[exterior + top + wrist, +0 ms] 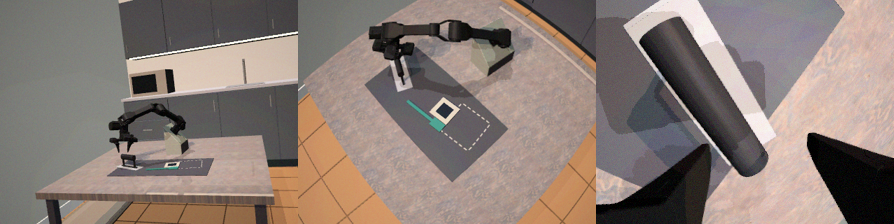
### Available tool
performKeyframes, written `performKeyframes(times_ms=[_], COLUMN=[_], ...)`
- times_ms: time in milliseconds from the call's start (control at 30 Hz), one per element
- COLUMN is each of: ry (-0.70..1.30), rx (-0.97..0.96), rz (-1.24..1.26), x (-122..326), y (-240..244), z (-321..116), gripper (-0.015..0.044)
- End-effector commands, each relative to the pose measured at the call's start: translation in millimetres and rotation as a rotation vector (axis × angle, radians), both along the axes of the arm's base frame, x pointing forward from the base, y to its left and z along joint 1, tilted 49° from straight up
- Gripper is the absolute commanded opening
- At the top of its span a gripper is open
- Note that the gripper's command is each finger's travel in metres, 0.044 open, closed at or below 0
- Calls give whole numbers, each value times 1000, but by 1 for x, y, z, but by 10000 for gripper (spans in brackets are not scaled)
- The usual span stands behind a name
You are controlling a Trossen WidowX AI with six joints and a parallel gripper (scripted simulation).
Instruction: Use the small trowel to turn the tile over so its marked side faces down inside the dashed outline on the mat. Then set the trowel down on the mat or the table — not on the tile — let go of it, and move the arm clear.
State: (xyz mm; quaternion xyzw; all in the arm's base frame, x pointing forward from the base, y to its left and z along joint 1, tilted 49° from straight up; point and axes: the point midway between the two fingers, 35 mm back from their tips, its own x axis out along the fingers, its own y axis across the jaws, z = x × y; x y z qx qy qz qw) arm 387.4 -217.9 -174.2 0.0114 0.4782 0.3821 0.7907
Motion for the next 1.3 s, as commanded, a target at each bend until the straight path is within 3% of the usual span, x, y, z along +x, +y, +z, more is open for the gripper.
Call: performKeyframes(times_ms=[0,500,1267], ry=[31,173,419], rx=[-5,25,242], rz=[-61,-367,-1080], x=[2,6,6], y=[-2,-3,-3], z=[-1,-12,-21], gripper=[300,300,300])
